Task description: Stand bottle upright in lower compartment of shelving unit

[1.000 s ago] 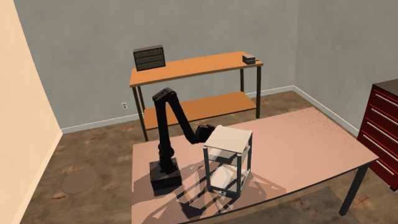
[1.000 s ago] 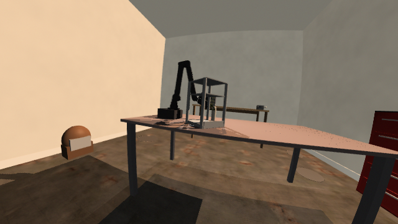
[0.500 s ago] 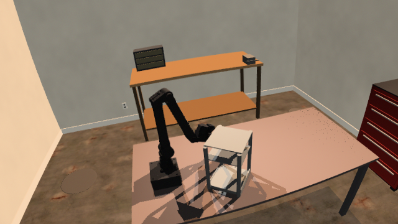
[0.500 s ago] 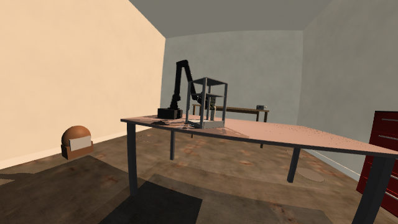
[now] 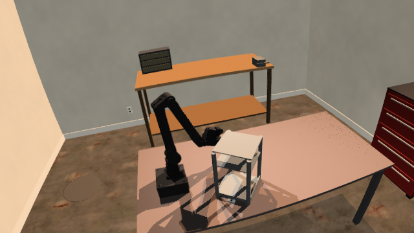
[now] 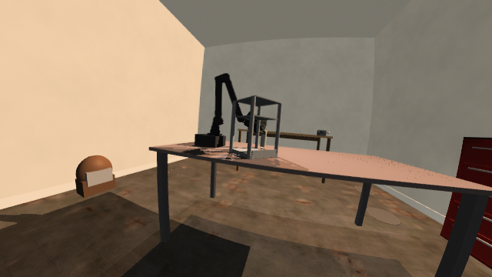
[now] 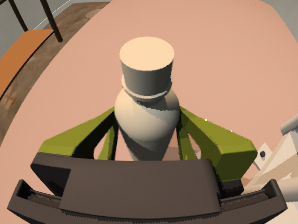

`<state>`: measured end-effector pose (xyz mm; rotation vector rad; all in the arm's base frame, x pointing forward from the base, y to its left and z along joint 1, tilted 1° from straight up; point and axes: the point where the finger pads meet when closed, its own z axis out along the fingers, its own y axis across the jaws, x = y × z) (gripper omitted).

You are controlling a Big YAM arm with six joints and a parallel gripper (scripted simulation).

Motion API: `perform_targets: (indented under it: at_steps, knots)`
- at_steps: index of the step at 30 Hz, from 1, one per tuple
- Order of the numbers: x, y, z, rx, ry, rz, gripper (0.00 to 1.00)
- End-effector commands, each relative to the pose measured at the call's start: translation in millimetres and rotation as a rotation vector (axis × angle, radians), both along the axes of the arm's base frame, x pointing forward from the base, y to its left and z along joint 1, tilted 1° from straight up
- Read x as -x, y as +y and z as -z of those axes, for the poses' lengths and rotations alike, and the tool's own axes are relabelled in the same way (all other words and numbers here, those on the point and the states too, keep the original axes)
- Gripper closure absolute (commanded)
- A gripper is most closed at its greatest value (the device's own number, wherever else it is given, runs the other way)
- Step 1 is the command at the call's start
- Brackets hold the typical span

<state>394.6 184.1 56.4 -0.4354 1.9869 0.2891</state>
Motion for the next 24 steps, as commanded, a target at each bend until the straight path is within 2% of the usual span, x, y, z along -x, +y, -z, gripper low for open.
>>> perform_targets:
  at_steps: [1,24]
  knots:
    - [-22.8,6,-33,-0.035,-0.082,0.008,0.66]
    - [-28.1,7,-43,-0.030,-0.073,0.008,0.66]
